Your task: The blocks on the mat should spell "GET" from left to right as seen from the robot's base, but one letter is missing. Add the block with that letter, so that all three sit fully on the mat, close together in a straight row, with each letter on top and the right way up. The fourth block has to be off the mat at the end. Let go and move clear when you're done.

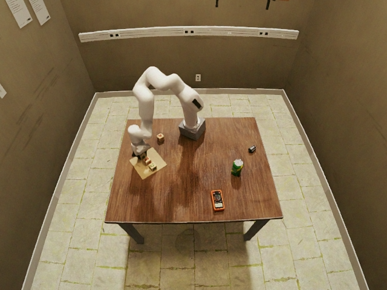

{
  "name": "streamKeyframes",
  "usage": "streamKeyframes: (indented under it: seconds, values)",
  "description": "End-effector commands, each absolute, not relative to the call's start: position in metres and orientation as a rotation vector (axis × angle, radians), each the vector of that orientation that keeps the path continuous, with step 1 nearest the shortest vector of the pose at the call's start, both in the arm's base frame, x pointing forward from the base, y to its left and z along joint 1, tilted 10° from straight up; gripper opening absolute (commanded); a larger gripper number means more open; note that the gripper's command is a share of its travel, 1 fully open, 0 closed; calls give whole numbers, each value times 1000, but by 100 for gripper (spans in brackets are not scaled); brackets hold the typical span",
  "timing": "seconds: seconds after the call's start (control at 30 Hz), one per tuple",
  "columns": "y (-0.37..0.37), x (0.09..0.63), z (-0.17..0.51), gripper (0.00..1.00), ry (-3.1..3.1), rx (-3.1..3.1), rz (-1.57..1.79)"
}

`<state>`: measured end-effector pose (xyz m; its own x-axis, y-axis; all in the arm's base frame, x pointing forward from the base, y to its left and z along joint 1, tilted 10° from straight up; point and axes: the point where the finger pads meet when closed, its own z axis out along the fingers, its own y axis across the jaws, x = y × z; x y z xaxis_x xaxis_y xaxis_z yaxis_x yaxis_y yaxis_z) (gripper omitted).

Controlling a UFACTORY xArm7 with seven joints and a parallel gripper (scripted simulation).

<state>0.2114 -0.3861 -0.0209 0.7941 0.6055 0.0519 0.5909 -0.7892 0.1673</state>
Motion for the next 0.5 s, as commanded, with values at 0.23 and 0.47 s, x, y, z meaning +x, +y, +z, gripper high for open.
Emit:
streamKeyframes:
  seconds: [0.23, 0.47]
  values:
    - [-387, 212, -20, 62, 951, 2836, 155]
    - [-387, 212, -20, 62, 951, 2836, 155]
